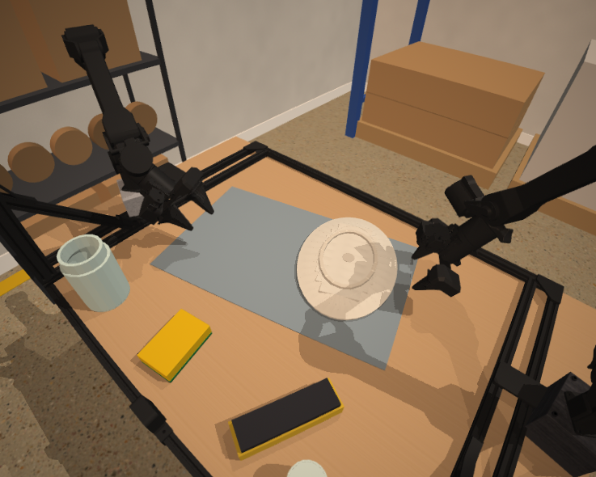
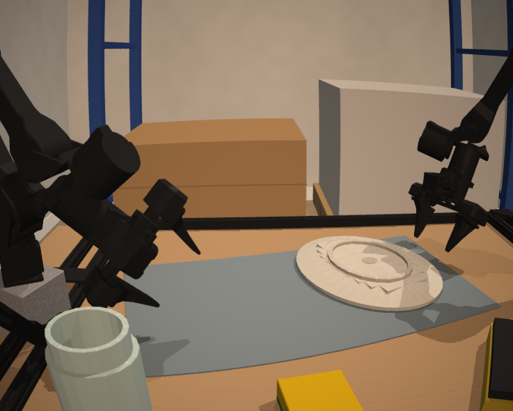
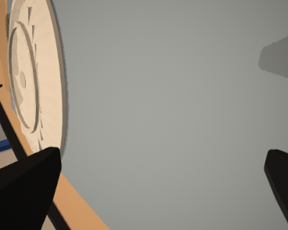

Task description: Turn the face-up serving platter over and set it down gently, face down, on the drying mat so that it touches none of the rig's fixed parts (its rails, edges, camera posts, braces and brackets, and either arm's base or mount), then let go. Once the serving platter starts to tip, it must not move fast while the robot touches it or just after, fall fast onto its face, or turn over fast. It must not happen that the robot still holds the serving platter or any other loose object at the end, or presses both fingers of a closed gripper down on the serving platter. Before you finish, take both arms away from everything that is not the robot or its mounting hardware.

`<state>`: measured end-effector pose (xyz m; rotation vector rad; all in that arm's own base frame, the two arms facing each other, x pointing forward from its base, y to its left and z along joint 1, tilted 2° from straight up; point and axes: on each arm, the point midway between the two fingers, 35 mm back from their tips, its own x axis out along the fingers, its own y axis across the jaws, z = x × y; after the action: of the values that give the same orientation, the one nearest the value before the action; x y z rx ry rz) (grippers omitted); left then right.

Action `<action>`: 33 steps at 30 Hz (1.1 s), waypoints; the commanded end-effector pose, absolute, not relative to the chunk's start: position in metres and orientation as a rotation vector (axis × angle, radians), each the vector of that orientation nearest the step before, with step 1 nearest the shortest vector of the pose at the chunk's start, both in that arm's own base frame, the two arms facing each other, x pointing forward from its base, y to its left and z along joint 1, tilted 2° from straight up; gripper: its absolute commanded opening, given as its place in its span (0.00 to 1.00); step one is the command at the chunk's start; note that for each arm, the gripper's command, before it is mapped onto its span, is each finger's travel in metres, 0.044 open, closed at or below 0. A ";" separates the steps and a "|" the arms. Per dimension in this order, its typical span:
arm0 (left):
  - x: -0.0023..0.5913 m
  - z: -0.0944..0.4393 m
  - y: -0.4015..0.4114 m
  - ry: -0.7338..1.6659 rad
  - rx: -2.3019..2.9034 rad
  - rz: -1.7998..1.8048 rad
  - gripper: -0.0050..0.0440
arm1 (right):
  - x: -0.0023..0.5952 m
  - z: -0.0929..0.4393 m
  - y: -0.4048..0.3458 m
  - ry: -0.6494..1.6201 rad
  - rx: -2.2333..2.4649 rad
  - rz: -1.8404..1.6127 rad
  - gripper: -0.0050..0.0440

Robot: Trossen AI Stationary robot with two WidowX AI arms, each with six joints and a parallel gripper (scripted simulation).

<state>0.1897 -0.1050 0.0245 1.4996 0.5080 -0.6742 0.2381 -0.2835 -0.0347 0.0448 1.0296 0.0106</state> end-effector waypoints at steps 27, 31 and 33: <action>0.192 0.025 -0.103 0.528 1.451 -0.657 1.00 | 0.239 0.003 -0.275 1.040 0.038 0.012 1.00; 0.209 0.032 -0.093 0.628 1.171 -0.550 1.00 | 0.269 0.024 -0.223 1.049 -0.010 0.000 1.00; 0.218 0.036 -0.086 0.670 1.024 -0.490 1.00 | 0.280 0.033 -0.195 1.041 -0.032 -0.008 1.00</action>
<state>0.2046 -0.0913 0.0296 1.2109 0.6173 -0.5536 0.2627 -0.2331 0.0171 0.0053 1.0452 0.0156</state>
